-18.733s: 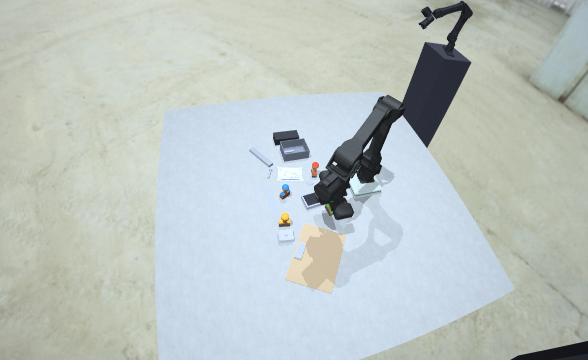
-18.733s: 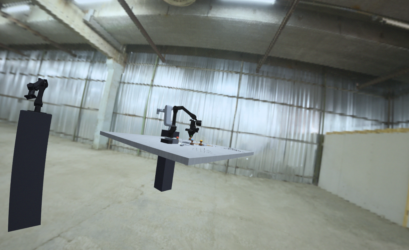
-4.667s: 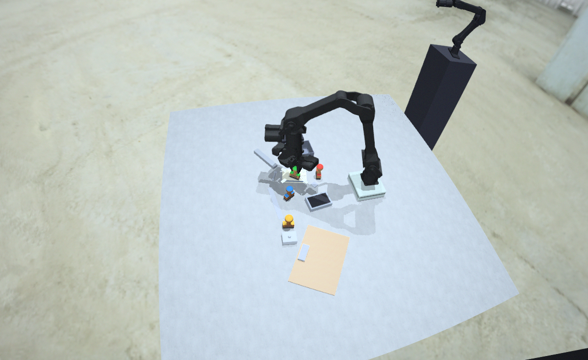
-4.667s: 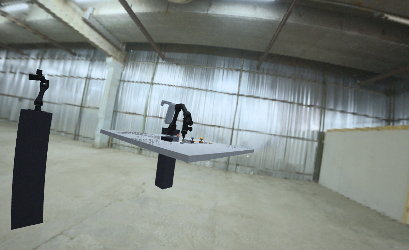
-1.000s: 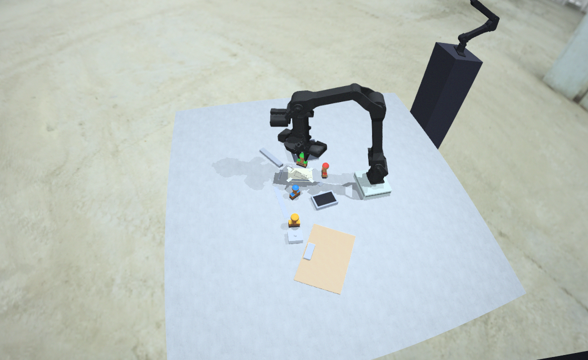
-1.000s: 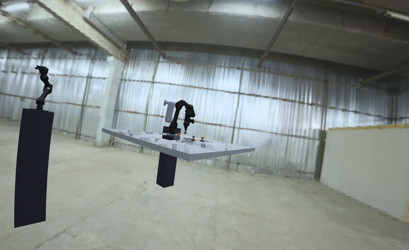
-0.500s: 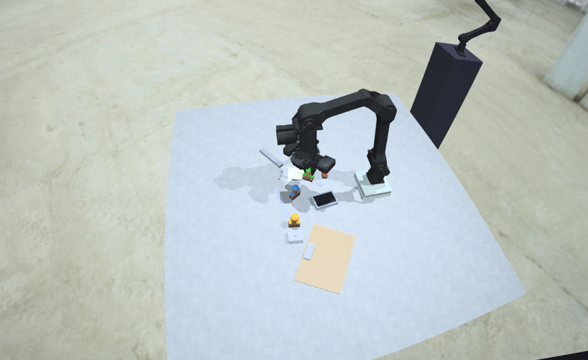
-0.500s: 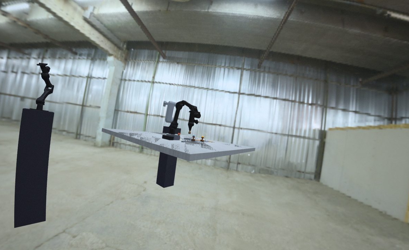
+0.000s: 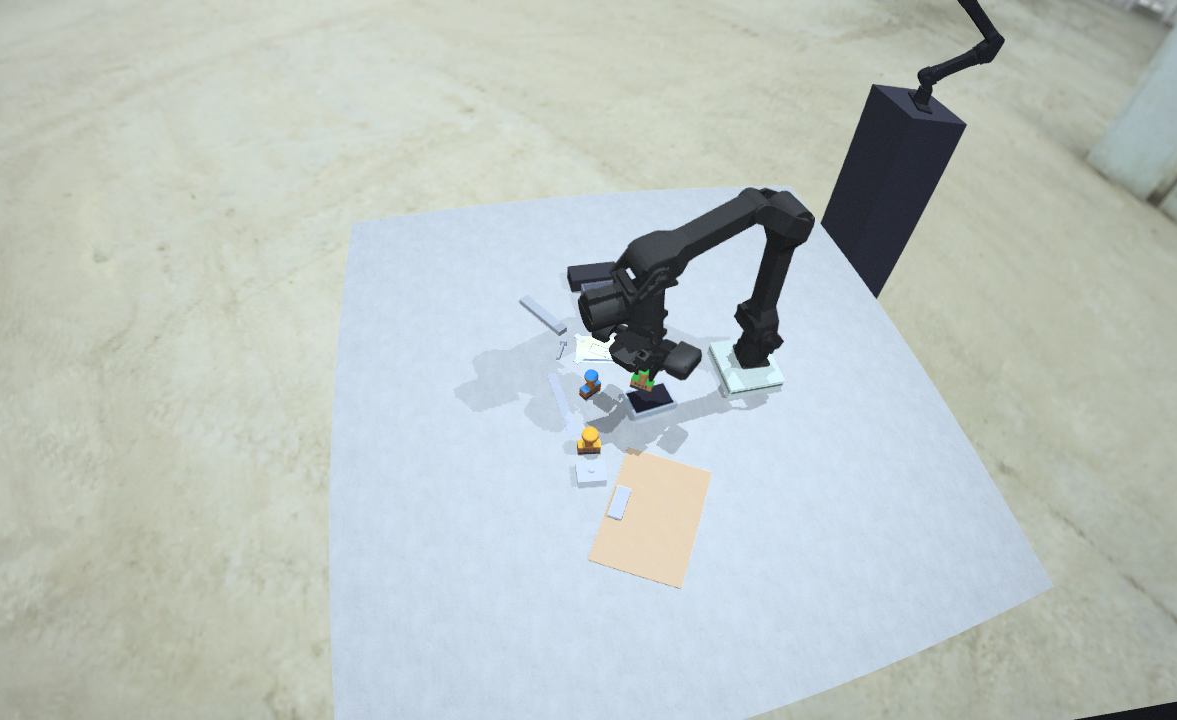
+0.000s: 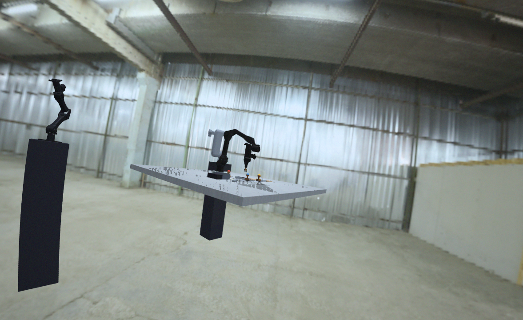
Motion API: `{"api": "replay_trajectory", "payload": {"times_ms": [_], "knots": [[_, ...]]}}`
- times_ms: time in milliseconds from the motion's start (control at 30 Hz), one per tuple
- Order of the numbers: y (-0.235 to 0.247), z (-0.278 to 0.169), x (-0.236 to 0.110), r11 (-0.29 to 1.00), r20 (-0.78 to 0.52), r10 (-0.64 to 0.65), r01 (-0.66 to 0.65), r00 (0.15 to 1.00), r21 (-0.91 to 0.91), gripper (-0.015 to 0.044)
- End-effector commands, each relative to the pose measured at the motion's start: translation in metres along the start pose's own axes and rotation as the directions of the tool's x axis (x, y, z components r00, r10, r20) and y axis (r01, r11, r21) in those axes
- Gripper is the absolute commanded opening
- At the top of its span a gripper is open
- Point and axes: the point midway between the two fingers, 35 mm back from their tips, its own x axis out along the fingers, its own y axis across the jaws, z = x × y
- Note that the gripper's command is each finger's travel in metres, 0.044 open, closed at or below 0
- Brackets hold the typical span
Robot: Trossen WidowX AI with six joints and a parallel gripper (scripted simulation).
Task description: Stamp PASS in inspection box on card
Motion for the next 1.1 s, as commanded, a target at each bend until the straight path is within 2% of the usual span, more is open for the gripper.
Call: {"api": "replay_trajectory", "payload": {"times_ms": [0,500,1067], "knots": [[0.018,0.003,0.003,1.0,0.004,0.006,-0.006,1.0,0.005,0.0],[0.088,0.003,0.015,1.0,0.004,0.023,-0.023,1.0,0.005,0.0],[0.086,0.005,0.037,1.0,0.004,0.023,-0.023,1.0,0.005,0.0]]}}
